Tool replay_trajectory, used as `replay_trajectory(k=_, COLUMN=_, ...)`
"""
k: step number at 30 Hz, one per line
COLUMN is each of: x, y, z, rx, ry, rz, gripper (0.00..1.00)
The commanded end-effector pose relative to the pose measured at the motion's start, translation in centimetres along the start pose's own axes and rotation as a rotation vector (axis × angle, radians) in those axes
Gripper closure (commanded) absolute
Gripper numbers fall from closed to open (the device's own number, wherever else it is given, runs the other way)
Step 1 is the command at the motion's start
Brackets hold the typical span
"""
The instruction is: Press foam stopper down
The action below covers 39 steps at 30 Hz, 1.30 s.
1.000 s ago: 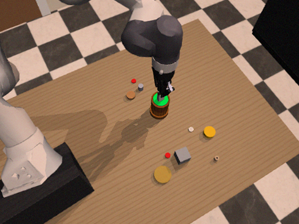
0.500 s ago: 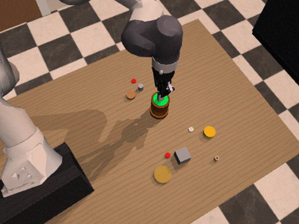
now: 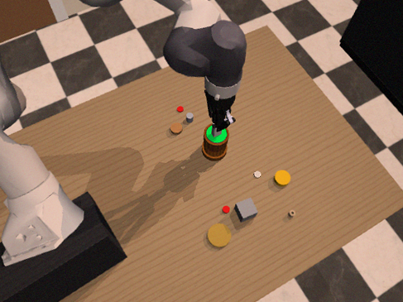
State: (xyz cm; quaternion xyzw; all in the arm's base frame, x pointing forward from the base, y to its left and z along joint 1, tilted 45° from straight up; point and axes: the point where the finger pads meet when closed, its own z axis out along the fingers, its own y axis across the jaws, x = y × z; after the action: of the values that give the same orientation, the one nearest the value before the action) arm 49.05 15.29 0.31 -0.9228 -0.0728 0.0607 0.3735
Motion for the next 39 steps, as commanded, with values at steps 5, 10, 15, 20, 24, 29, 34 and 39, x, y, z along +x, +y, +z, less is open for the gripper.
replay_trajectory(k=5, x=-0.3, y=-0.3, z=0.5, rx=0.007, ry=-0.009, rz=-0.002, gripper=1.0)
replay_trajectory(k=10, x=-0.2, y=-0.3, z=-0.3, rx=0.007, ry=-0.009, rz=-0.002, gripper=1.0)
replay_trajectory(k=15, x=-0.1, y=-0.2, z=-1.8, rx=0.007, ry=-0.009, rz=-0.002, gripper=1.0)
replay_trajectory(k=20, x=0.0, y=-0.1, z=-2.7, rx=0.007, ry=-0.009, rz=-0.002, gripper=1.0)
replay_trajectory(k=24, x=0.1, y=-0.1, z=-3.7, rx=0.007, ry=-0.009, rz=-0.002, gripper=1.0)
replay_trajectory(k=29, x=0.1, y=0.0, z=-4.4, rx=0.007, ry=-0.009, rz=-0.002, gripper=1.0)
replay_trajectory(k=34, x=0.1, y=0.0, z=-4.5, rx=0.007, ry=-0.009, rz=-0.002, gripper=1.0)
replay_trajectory(k=39, x=0.1, y=0.0, z=-4.5, rx=0.007, ry=-0.009, rz=-0.002, gripper=1.0)
